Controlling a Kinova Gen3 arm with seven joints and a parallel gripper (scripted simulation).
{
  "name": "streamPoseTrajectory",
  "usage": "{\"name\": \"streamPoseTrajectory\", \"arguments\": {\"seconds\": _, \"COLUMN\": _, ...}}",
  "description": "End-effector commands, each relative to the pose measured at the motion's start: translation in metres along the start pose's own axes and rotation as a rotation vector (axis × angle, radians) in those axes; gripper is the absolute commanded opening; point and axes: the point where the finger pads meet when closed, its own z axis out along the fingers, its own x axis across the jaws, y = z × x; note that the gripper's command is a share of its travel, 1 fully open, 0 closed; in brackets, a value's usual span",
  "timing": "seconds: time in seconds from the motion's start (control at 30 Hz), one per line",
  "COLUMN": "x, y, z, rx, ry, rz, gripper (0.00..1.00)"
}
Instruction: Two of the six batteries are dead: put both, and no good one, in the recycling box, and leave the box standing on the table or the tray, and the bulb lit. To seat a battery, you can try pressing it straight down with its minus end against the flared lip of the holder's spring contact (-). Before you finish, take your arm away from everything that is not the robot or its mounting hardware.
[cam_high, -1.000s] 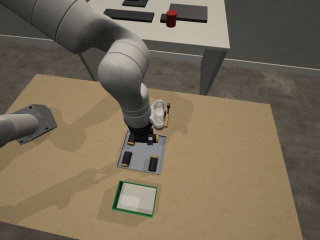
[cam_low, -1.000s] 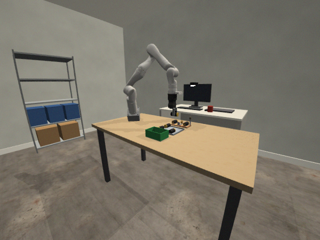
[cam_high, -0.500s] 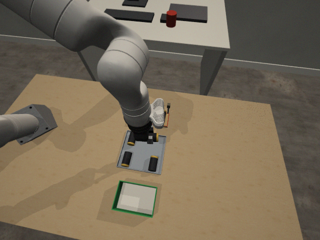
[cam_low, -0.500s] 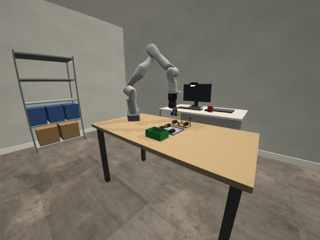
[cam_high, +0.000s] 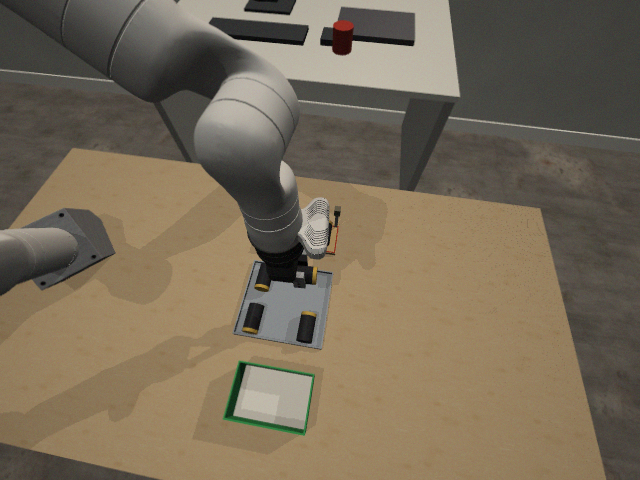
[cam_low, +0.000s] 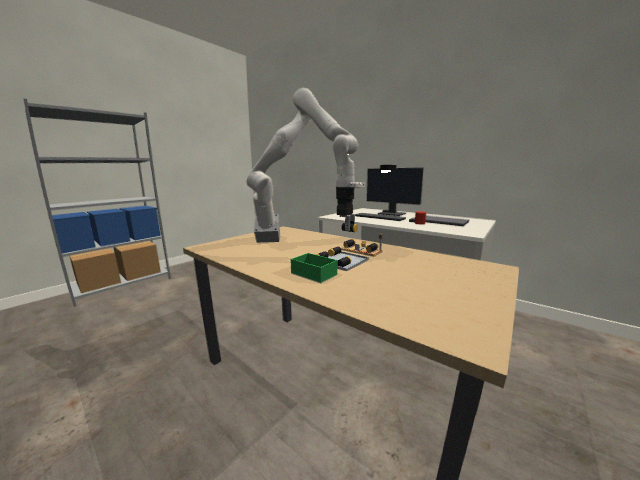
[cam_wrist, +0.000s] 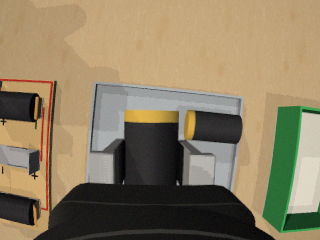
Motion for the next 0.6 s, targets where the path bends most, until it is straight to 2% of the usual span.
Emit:
{"name": "streamPoseTrajectory", "arguments": {"seconds": 0.0, "x": -0.0001, "y": -0.0003, "z": -0.0003, "rx": 0.001, "ry": 0.002, "rz": 0.015, "gripper": 0.57}}
{"name": "streamPoseTrajectory", "arguments": {"seconds": 0.57, "x": -0.0001, "y": -0.0003, "z": -0.0003, "rx": 0.002, "ry": 0.002, "rz": 0.201, "gripper": 0.57}}
